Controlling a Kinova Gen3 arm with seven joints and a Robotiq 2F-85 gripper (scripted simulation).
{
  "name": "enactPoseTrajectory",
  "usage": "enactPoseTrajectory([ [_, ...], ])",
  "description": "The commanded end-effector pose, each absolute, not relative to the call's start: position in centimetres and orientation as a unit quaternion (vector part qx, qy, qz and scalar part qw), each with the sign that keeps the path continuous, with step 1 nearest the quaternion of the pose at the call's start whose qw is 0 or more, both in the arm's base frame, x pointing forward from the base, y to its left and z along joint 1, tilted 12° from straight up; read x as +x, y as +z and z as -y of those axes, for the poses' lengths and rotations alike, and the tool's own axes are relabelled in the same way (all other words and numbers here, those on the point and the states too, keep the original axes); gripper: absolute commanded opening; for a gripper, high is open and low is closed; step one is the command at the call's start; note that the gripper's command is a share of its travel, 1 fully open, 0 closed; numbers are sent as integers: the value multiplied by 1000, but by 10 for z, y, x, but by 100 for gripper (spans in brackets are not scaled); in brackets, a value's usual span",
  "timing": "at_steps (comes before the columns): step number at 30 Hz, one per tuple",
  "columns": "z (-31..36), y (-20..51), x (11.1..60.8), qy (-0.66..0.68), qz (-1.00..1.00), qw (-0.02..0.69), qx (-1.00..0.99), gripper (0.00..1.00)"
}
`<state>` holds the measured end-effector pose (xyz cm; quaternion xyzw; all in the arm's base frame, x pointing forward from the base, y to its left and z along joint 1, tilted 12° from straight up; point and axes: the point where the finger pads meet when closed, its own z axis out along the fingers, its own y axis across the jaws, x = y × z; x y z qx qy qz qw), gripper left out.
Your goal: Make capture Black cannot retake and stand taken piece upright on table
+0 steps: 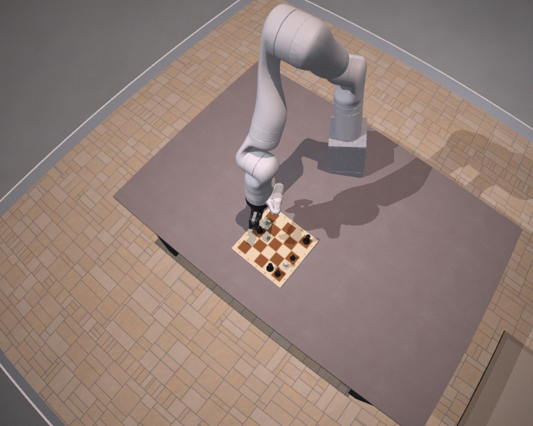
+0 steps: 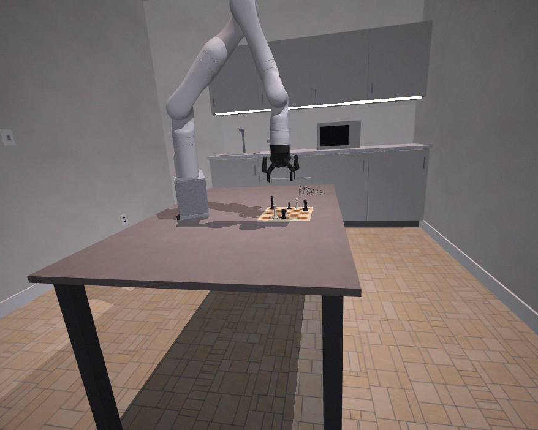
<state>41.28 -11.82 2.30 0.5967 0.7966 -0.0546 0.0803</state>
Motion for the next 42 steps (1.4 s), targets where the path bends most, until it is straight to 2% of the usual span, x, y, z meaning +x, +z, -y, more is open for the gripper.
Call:
enactPoseTrajectory([
  [1, 116, 24, 414, -54, -798, 81, 595, 100],
  [42, 115, 22, 413, -62, -829, 83, 550, 100],
])
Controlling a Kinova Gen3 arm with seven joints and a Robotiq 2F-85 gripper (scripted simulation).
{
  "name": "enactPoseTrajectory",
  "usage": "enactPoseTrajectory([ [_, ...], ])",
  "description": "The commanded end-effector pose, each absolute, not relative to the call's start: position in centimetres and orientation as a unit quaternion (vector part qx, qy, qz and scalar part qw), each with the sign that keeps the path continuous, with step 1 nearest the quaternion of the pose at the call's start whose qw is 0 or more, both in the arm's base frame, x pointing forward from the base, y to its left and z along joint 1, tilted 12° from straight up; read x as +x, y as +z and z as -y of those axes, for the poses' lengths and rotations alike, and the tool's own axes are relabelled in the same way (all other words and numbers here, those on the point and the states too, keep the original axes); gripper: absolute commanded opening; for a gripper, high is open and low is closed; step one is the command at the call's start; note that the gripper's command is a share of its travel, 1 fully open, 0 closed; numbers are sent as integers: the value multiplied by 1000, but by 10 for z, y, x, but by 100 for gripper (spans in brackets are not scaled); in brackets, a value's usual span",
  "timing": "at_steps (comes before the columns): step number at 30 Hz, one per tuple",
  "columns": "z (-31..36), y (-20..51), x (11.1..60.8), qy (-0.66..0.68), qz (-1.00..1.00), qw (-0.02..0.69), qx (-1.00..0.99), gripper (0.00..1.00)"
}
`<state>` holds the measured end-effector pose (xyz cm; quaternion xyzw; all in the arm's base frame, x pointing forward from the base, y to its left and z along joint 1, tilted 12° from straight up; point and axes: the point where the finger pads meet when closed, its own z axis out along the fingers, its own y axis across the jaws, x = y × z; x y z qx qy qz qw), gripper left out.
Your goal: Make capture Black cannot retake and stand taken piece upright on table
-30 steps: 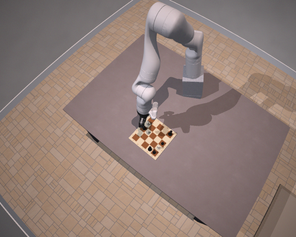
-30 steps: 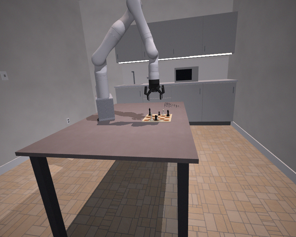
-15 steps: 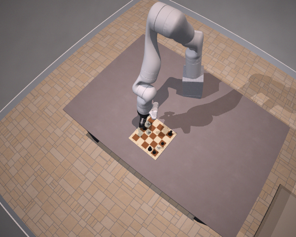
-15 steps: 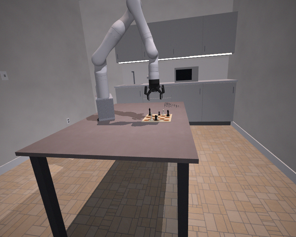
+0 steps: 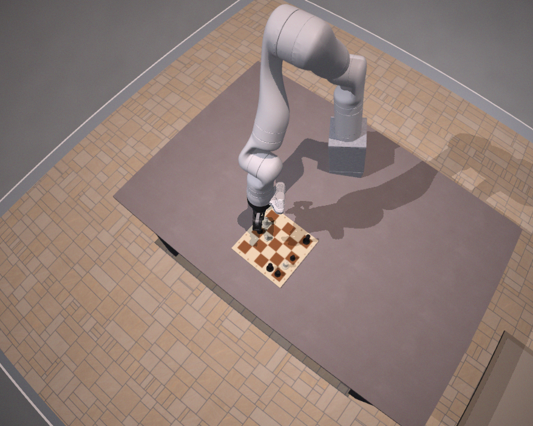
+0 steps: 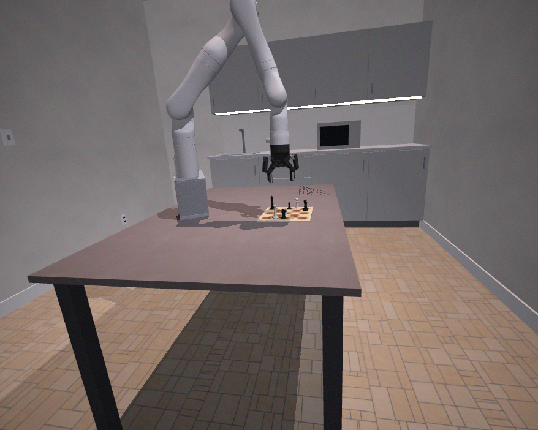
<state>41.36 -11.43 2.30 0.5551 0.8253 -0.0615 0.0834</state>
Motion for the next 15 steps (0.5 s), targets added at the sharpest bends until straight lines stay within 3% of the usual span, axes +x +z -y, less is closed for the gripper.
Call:
enactPoseTrajectory([
  [1, 116, 22, 413, -64, -837, 81, 538, 100],
  [15, 123, 4, 410, -95, -965, 50, 240, 100],
])
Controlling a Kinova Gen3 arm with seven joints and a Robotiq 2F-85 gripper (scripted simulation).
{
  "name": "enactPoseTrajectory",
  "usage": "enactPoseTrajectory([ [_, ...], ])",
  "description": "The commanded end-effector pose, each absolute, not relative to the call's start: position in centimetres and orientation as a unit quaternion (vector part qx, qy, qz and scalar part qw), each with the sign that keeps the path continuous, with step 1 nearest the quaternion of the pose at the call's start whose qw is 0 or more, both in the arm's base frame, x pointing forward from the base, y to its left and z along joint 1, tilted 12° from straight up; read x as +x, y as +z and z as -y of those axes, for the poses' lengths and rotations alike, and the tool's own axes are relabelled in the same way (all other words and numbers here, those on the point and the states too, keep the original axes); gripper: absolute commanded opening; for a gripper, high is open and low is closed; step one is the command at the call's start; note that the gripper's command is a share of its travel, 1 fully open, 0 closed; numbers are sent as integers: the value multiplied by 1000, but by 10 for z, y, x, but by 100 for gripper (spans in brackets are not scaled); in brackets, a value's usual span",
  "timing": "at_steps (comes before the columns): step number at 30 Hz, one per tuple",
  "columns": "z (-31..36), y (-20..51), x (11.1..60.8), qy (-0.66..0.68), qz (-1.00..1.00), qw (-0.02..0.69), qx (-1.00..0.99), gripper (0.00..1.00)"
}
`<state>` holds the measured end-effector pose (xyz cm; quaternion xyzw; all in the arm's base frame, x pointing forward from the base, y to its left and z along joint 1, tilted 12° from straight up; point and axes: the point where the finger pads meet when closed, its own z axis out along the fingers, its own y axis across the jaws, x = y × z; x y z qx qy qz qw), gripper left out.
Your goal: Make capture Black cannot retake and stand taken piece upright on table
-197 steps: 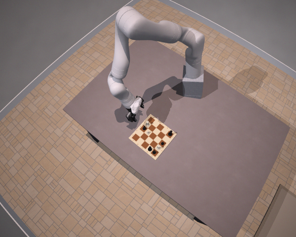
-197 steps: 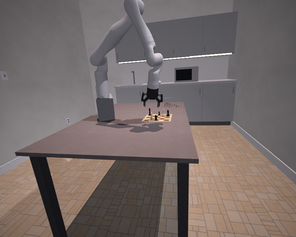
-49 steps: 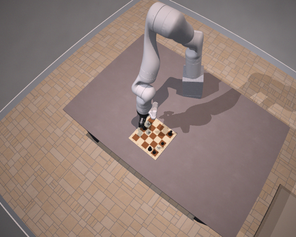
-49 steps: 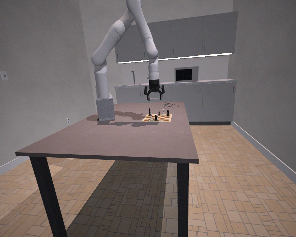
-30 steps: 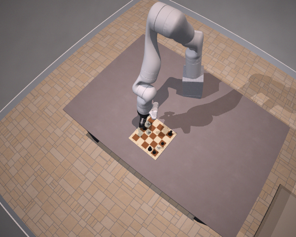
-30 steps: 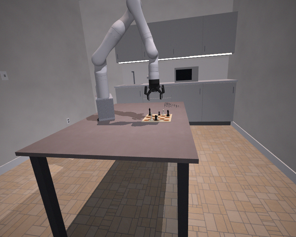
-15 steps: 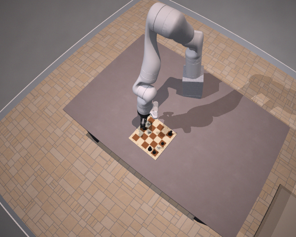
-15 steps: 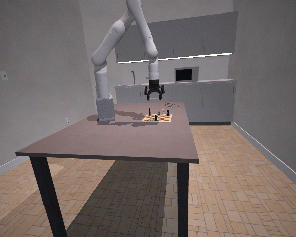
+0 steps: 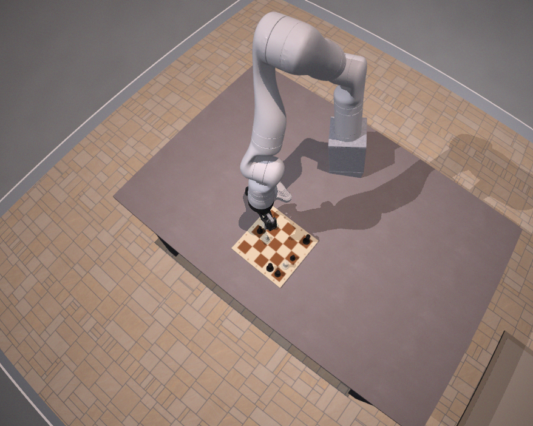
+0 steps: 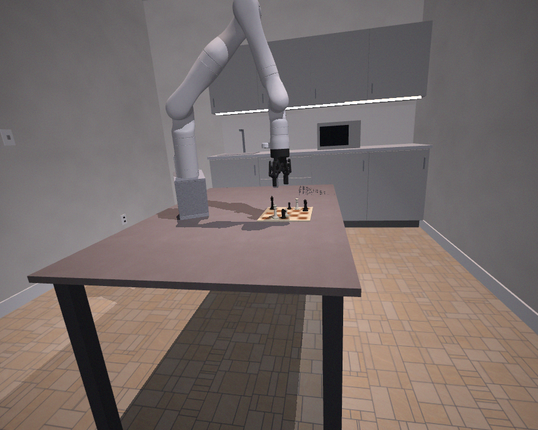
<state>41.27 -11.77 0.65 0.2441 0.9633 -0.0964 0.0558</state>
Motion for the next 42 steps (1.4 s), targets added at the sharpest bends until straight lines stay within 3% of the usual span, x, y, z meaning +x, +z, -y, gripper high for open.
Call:
enactPoseTrajectory([
  [1, 123, 4, 410, -95, -965, 50, 240, 100],
  [14, 122, -13, 416, -101, -991, 26, -84, 100],
  [27, 120, -16, 418, -100, -984, 23, -148, 100],
  [28, 120, -16, 418, -100, -984, 23, -148, 37],
  [42, 120, -16, 418, -100, -984, 23, -148, 37],
])
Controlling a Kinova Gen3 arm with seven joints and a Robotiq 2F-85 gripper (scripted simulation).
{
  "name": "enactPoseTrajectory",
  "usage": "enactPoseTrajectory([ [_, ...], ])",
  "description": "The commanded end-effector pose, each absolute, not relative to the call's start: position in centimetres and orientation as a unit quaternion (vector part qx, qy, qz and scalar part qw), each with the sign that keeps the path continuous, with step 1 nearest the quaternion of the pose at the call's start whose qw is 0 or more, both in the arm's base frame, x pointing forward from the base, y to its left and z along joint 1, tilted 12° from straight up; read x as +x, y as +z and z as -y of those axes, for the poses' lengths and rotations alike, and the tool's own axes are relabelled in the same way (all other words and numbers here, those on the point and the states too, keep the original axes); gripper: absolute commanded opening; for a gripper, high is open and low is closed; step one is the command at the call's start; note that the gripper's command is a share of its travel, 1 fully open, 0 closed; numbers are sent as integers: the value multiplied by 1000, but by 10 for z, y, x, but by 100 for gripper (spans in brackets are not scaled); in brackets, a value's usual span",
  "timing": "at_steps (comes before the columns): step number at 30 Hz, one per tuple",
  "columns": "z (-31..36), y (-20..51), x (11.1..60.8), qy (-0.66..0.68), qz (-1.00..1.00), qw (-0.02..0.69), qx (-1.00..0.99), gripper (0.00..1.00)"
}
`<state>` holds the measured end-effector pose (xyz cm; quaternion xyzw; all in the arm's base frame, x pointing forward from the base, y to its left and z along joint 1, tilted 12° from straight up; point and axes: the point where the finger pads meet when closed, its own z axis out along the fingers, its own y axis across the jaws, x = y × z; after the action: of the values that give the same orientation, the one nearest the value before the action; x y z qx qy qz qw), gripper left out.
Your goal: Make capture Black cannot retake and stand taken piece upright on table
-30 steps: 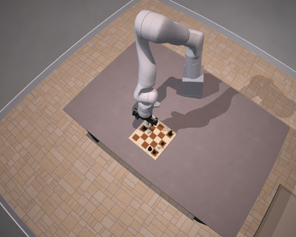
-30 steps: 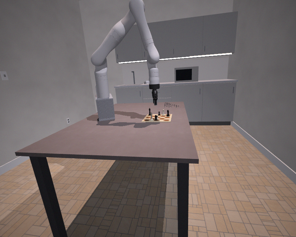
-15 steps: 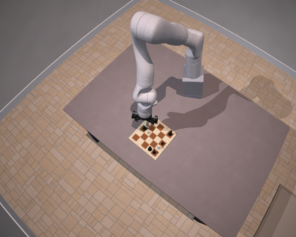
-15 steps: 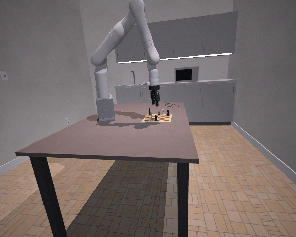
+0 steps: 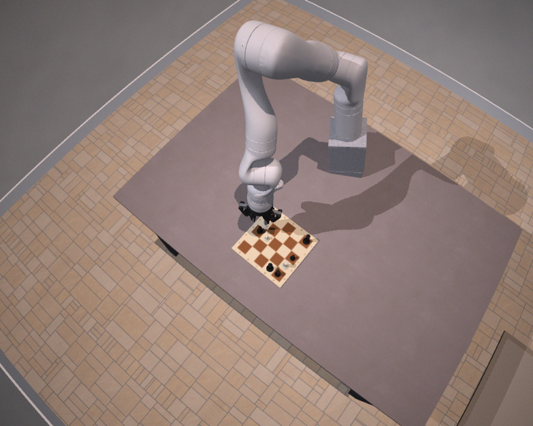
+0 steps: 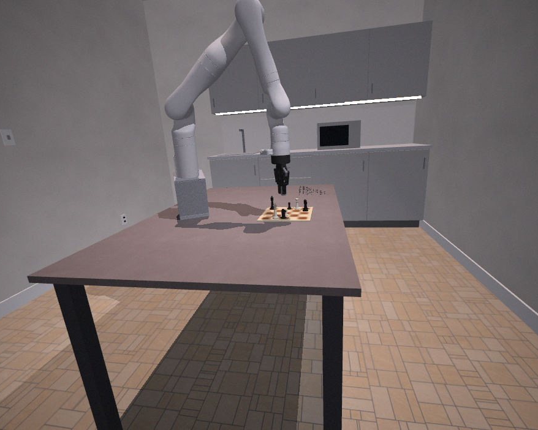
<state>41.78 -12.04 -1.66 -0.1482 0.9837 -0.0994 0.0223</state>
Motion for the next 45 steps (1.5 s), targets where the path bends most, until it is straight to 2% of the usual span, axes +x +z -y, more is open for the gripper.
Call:
enactPoseTrajectory([
  [1, 120, -16, 418, -100, -984, 23, -148, 37],
  [45, 123, -29, 419, -100, -984, 23, -148, 37],
])
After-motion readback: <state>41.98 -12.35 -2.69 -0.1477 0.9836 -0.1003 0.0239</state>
